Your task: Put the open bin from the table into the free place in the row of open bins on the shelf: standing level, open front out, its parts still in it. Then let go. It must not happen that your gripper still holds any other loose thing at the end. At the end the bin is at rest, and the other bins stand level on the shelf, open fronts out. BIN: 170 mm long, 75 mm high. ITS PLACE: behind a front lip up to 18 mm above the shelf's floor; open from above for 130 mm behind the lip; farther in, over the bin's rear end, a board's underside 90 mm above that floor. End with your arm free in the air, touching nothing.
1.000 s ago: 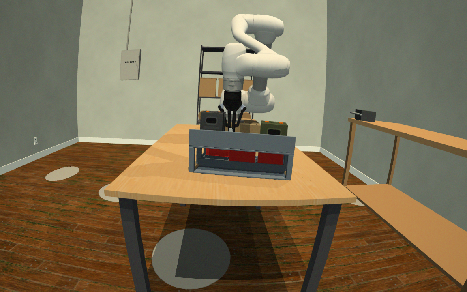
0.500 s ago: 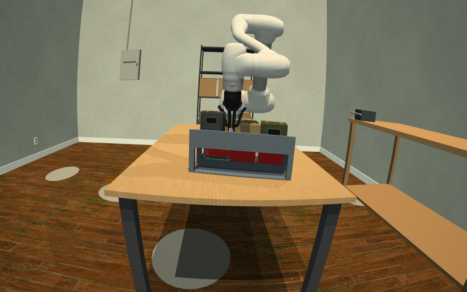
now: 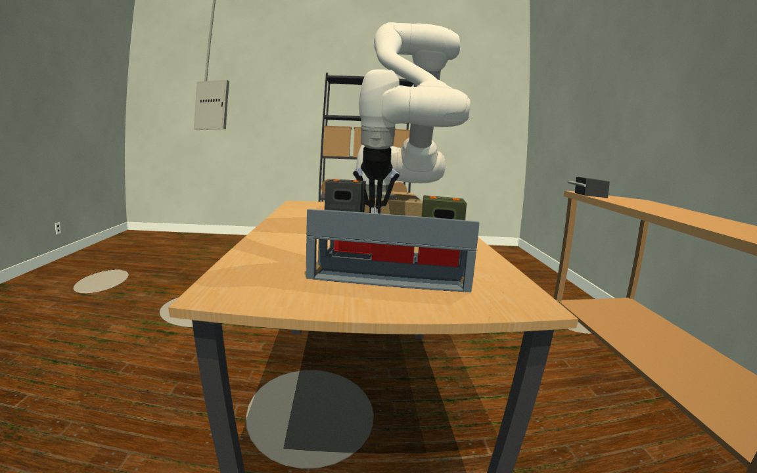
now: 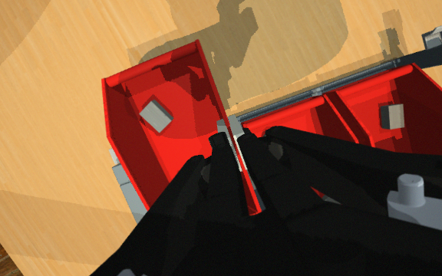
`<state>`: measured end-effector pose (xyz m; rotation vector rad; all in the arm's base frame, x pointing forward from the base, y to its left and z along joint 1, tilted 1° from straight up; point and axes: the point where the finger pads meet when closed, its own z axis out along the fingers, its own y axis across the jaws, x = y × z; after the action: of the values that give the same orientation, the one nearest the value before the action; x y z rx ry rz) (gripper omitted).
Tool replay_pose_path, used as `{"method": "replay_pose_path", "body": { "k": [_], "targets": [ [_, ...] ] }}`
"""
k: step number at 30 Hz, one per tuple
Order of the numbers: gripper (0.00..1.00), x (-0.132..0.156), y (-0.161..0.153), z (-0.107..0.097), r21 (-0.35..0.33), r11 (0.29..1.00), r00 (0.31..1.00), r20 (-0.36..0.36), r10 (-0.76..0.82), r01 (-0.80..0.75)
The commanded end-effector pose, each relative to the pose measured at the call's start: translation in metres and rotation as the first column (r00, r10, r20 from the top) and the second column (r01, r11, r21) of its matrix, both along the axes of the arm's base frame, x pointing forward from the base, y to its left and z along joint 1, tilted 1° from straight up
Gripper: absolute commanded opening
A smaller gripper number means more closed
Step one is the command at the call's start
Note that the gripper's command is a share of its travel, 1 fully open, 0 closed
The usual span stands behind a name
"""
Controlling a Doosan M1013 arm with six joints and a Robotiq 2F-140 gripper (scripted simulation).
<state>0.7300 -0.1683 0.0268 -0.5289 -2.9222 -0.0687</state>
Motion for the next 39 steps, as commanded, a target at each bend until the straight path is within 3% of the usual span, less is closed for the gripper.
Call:
{"method": "replay_pose_path", "body": {
  "k": [1, 39],
  "targets": [
    [0.00, 0.0000, 0.0000, 0.0002, 0.000, 1.000, 1.000, 0.000, 0.000, 0.000],
    [0.00, 0.0001, 0.0002, -0.0083, 0.000, 1.000, 1.000, 0.000, 0.000, 0.000]
  ]
}}
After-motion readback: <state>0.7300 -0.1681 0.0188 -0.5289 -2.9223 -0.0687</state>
